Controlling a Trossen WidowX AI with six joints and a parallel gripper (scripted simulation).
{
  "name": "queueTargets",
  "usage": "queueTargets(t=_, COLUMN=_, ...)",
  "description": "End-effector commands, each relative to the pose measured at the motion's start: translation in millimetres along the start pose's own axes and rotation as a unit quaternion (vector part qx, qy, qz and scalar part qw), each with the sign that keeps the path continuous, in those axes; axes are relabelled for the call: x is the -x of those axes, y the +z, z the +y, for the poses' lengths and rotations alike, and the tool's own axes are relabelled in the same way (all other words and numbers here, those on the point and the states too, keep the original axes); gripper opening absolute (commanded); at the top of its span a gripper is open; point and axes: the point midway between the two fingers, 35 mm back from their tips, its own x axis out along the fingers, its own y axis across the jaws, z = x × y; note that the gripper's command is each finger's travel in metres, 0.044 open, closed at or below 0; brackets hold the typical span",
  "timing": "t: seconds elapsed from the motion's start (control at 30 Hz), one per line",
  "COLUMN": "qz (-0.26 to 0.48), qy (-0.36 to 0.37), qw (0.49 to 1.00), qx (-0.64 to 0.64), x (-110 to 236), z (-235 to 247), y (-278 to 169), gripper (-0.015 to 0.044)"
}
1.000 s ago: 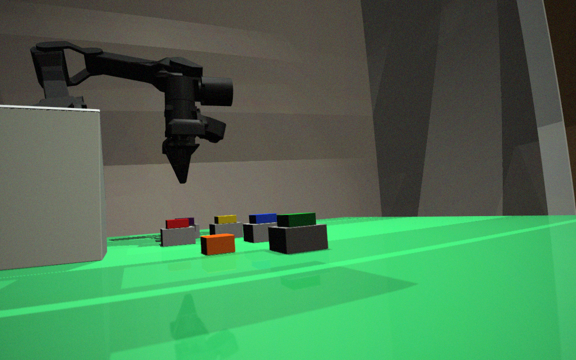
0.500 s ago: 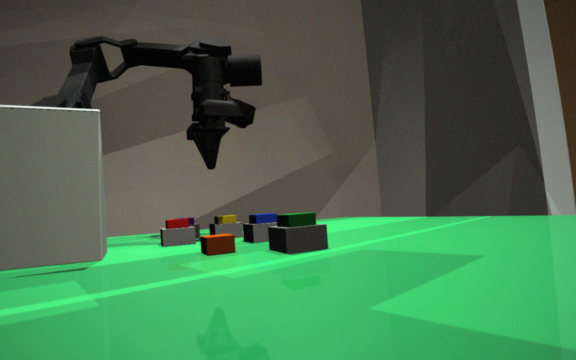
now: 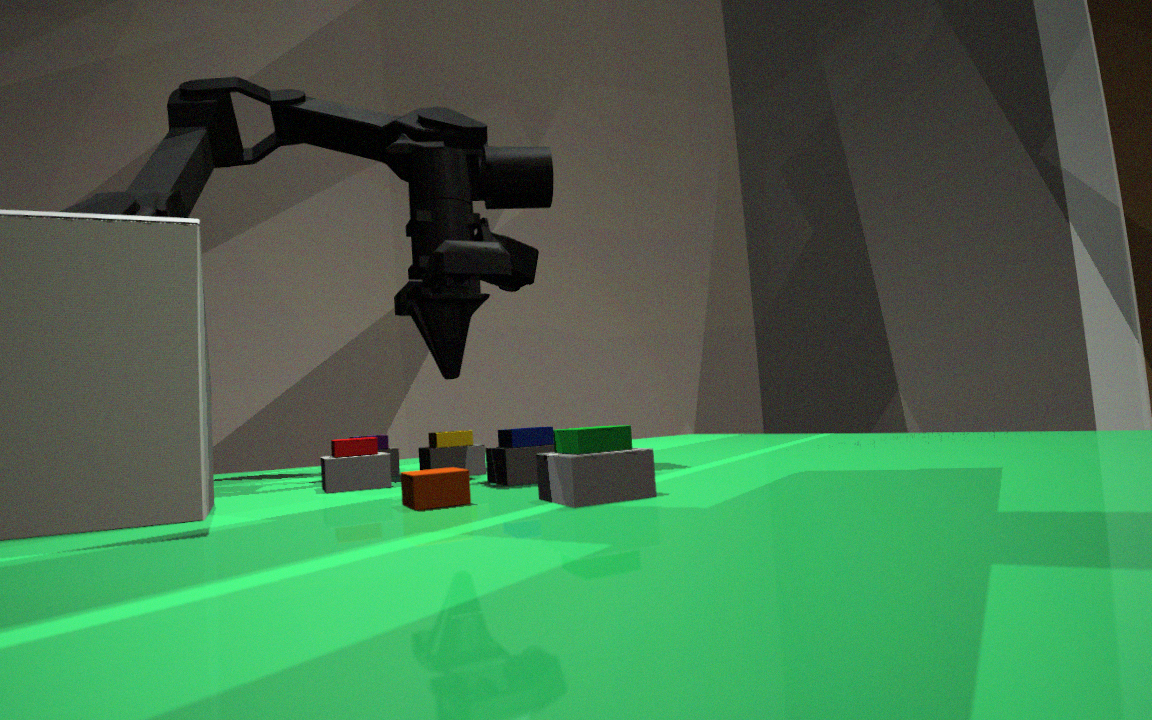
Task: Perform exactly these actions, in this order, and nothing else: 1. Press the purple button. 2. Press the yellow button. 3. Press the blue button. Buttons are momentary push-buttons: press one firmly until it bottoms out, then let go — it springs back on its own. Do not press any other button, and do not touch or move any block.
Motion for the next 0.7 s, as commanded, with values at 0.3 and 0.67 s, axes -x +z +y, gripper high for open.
queueTargets(t=0.3, qz=0.005, qy=0.005, qw=1.000, qx=-0.009, x=-28.9, z=-1.4, y=-4.1, gripper=0.0020)
queueTargets(t=0.67, qz=0.005, qy=0.005, qw=1.000, qx=-0.008, x=-46.7, z=-1.1, y=-4.3, gripper=0.0020)
